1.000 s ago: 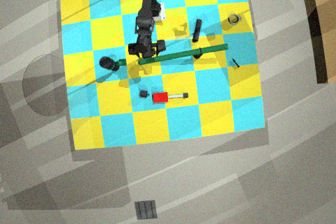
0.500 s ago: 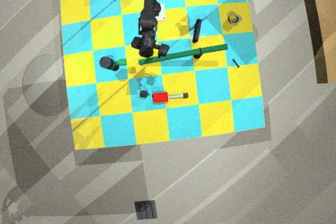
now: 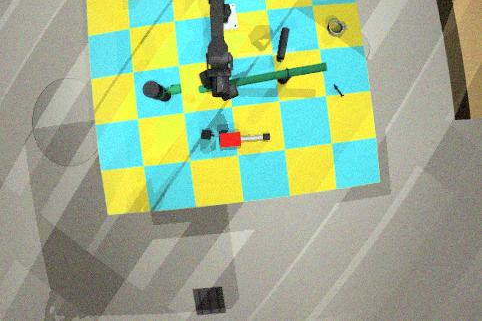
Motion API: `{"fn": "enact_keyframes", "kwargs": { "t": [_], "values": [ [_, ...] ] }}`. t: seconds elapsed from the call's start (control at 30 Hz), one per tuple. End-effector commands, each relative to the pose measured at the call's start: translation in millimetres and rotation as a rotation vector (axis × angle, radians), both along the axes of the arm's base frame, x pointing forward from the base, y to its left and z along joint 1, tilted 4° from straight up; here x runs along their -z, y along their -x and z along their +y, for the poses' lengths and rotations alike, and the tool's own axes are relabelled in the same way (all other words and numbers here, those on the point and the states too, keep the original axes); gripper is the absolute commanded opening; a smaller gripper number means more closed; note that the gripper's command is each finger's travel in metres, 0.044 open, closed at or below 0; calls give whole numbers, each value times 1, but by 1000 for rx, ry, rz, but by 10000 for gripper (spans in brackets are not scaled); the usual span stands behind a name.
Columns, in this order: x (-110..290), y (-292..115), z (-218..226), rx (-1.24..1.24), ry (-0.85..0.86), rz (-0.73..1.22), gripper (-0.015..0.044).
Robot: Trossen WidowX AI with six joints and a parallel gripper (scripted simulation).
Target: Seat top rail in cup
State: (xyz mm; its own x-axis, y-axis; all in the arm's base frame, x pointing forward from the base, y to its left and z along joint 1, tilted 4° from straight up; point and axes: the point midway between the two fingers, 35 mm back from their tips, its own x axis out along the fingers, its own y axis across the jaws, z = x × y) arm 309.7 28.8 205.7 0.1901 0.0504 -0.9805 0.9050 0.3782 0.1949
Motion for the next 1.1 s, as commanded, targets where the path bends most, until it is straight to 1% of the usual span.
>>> {"fn": "enact_keyframes", "kwargs": {
  "t": [0.0,0.2,0.27,0.43,1.07],
  "values": [
    [18,-3,6,221,-14,115,440],
    [18,-3,6,221,-14,115,440],
    [23,-4,6,221,-14,115,440],
    [51,-6,7,221,-14,115,440],
    [76,-9,8,221,-14,115,440]
  ]
}}
